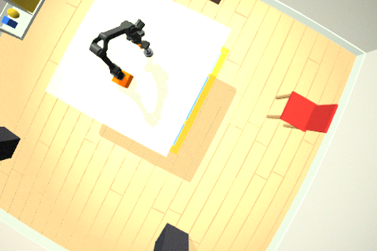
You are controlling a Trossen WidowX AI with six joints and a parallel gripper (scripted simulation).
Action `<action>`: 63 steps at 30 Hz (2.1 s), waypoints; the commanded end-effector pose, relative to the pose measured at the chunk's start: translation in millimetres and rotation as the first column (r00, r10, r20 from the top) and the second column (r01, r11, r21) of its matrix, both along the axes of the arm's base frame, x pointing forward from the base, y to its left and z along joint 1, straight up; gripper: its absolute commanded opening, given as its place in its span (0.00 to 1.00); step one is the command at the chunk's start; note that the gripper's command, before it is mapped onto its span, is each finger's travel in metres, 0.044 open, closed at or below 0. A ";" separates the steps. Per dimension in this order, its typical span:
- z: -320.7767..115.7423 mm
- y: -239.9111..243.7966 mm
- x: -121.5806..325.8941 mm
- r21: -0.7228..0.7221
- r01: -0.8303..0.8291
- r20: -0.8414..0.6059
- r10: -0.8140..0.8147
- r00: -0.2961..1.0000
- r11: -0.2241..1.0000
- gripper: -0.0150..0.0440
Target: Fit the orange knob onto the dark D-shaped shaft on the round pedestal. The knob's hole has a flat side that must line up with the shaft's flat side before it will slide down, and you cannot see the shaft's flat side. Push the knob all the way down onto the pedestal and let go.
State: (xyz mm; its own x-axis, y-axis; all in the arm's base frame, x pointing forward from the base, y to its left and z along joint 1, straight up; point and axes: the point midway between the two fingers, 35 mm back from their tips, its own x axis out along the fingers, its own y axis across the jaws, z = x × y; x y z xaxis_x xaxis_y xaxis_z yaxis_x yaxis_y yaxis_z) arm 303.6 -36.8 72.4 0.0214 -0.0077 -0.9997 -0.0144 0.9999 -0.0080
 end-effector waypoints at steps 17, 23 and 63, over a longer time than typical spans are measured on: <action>-27.1 -32.1 6.3 -0.001 -0.016 0.012 0.016 1.000 1.000 0.25; -34.4 -32.2 6.3 -0.001 -0.016 0.012 0.016 1.000 1.000 0.25; -31.1 -31.1 5.6 0.000 -0.011 0.012 0.011 1.000 1.000 0.25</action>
State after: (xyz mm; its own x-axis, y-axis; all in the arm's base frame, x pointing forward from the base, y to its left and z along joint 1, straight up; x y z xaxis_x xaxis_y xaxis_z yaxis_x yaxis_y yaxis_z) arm 308.3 -68.4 38.2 0.0320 -0.0113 -0.9994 -0.0270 0.9996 -0.0122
